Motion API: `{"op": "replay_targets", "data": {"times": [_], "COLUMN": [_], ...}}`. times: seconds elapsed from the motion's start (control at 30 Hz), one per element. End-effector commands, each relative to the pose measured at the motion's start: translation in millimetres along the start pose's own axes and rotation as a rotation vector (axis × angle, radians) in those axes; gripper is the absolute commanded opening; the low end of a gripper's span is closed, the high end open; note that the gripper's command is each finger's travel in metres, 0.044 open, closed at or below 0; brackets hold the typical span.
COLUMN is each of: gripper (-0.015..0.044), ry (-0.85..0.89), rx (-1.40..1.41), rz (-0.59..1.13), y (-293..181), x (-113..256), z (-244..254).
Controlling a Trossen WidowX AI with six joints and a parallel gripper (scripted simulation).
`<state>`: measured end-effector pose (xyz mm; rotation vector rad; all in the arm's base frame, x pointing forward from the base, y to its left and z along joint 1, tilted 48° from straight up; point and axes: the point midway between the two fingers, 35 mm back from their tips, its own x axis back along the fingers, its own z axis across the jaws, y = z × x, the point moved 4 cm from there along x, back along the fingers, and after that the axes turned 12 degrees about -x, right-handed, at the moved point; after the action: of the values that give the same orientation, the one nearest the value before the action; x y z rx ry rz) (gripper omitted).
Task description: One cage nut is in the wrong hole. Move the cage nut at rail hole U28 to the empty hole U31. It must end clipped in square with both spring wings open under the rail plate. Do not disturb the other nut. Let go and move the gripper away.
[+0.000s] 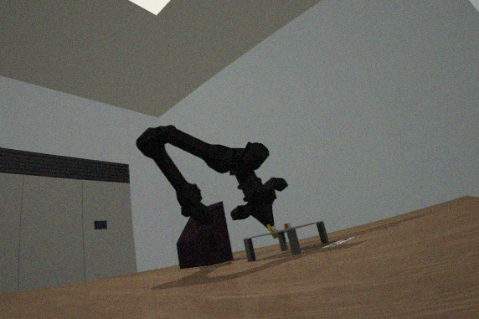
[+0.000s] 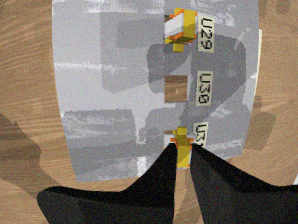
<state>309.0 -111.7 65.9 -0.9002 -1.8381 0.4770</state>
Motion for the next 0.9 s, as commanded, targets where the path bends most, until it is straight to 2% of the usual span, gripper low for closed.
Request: {"op": "replay_targets", "data": {"times": [0.0,0.87], "gripper": [0.0023,0.0023], "ry": [-0.003,-0.038], "rx": [0.004,0.004], "rz": [-0.004,-0.011], "y": [0.3,-0.4], "x": [-0.1,-0.7], "z": [0.2,3.6]}}
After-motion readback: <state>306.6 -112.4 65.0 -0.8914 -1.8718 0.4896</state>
